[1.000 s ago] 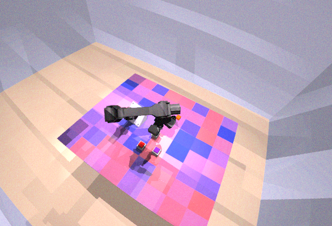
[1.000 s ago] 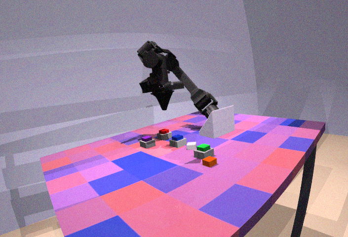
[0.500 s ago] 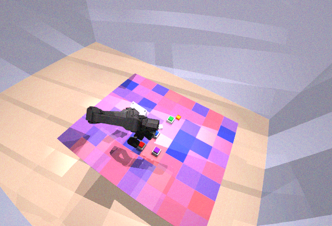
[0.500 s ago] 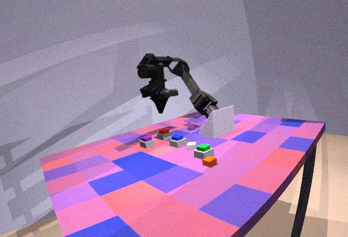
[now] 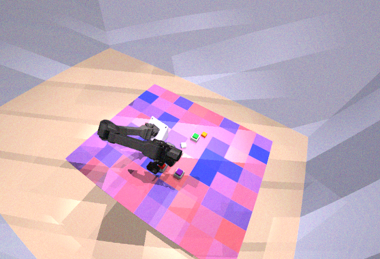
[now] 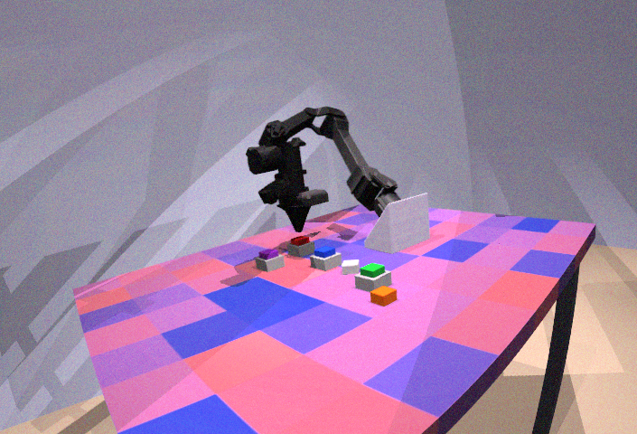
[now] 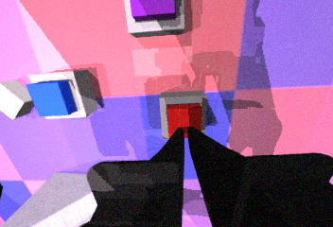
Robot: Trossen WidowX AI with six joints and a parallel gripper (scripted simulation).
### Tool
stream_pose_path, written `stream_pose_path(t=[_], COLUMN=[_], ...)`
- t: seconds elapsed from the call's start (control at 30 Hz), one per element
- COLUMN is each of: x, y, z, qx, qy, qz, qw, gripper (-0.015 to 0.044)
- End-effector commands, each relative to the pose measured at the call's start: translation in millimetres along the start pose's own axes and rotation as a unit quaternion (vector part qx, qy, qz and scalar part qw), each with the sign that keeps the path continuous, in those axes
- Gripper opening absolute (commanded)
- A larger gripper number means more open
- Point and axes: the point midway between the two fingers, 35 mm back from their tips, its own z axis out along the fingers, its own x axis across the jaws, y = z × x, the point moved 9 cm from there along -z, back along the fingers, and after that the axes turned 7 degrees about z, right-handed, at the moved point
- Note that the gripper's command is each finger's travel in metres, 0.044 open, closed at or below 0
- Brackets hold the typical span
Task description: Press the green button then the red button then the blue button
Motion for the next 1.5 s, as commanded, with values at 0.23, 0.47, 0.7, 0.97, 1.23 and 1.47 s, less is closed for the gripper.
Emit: stream_pose_path(t=[0.23,0.47,0.7,0.97,1.23,1.47], x=[-1,-1,-1,-1,-1,-3], y=[0,-1,-1,-1,-1,-6], z=[17,24,24,24,-12,-71], qx=[-0.001,-0.001,-0.001,-0.001,-0.001,-0.021], qy=[-0.002,-0.003,-0.003,-0.003,-0.002,0.01], qz=[-0.001,-0.001,-0.001,-0.001,-0.002,-0.036], qw=[1.0,1.0,1.0,1.0,1.0,0.999], gripper=[0.002,0.002,0.002,0.002,0.002,0.002])
